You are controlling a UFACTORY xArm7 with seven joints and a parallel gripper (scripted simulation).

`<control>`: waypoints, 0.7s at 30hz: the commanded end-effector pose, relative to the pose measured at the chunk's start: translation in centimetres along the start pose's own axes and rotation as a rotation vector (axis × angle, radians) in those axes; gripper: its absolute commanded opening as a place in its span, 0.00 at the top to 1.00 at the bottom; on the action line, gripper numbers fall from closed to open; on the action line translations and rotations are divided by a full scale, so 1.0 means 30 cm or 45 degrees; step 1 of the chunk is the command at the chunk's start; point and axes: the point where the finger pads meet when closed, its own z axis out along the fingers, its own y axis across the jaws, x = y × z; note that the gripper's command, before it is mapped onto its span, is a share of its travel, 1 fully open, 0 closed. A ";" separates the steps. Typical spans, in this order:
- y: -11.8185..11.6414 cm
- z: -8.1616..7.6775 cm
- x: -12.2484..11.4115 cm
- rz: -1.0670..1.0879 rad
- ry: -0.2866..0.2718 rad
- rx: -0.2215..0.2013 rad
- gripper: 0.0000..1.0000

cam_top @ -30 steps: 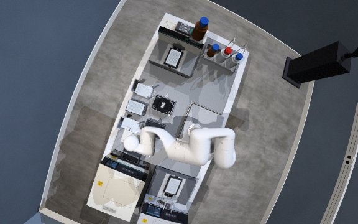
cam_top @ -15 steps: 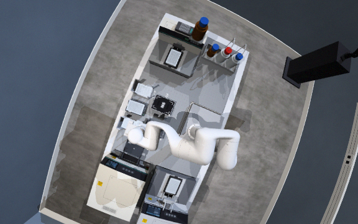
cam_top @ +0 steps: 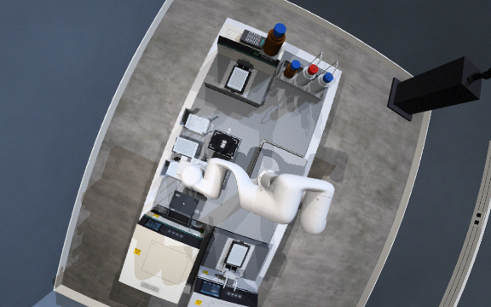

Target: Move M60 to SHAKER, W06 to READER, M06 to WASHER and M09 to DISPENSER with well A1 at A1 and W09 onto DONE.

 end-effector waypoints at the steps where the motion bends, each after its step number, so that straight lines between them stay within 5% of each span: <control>1: 0.052 -0.005 -0.004 -0.001 0.006 0.001 1.00; 21: 0.238 -0.005 -0.010 -0.006 0.006 0.000 1.00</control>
